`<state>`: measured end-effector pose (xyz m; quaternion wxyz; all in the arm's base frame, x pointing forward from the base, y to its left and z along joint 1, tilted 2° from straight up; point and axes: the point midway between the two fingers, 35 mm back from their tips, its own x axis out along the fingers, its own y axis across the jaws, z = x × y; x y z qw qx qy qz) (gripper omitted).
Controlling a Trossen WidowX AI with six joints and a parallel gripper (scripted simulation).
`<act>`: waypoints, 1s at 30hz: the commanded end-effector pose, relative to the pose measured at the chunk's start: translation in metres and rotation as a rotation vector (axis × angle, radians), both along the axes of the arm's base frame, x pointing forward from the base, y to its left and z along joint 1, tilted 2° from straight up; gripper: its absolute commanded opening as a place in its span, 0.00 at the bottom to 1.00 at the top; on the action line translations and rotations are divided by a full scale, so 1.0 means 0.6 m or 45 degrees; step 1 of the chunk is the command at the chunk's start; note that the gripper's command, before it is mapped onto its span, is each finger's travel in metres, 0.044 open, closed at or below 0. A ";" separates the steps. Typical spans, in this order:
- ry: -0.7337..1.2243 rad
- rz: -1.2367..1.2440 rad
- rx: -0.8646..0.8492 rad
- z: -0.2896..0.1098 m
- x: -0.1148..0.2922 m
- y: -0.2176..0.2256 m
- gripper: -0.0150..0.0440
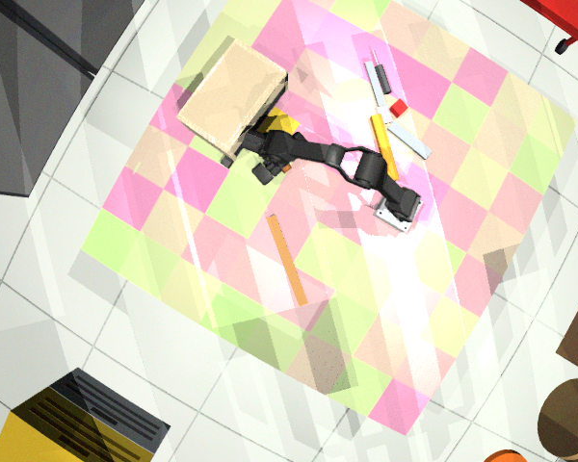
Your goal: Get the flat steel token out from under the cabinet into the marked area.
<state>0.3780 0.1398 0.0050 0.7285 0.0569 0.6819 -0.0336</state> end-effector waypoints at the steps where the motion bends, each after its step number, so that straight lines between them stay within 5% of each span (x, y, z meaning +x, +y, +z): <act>1: -0.004 -0.011 -0.014 -0.002 0.001 -0.015 0.25; 30: -0.003 -0.011 -0.016 -0.004 -0.006 -0.035 0.25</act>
